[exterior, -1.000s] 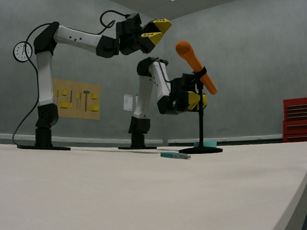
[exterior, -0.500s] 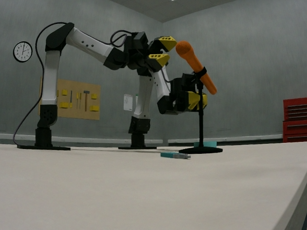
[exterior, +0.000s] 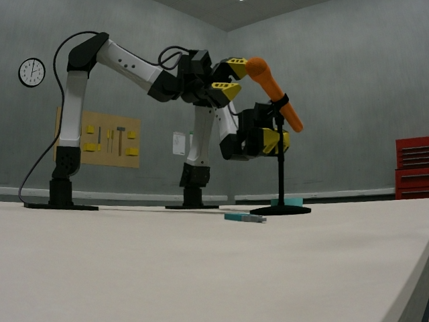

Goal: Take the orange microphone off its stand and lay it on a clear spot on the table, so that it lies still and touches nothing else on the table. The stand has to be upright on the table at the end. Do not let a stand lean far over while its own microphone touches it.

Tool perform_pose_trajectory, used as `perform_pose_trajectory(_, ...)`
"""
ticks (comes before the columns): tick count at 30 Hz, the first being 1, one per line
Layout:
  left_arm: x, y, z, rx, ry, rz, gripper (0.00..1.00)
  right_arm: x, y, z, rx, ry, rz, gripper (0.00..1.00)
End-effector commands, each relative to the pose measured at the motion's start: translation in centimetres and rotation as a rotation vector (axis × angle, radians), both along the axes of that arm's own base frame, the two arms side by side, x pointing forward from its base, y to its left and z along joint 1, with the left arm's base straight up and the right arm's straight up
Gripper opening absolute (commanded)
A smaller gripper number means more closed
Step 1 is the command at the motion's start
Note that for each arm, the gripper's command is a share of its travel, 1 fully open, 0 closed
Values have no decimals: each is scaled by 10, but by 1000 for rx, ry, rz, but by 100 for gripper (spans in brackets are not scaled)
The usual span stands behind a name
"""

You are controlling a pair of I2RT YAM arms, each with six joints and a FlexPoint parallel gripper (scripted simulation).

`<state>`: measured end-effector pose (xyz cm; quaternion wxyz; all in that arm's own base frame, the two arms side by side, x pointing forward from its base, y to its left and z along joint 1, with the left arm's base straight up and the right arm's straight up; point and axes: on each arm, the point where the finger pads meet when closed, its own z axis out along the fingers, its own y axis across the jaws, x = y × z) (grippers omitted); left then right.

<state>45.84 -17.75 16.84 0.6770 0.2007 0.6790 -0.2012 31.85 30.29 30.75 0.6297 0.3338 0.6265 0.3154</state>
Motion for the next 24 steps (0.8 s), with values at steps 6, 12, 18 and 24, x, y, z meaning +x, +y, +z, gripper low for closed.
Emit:
perform_pose_trajectory(6,9,-5,8,5,-20,4,0,12,-2,9,15,-7,-10,79)
perform_pose_trajectory(12,9,-5,8,5,-20,4,0,25,3,7,19,-12,3,79)
perform_pose_trajectory(18,9,-5,8,5,-20,4,0,36,2,8,18,-14,2,79)
perform_pose_trajectory(24,9,-5,8,5,-20,4,0,42,2,6,14,-12,4,79)
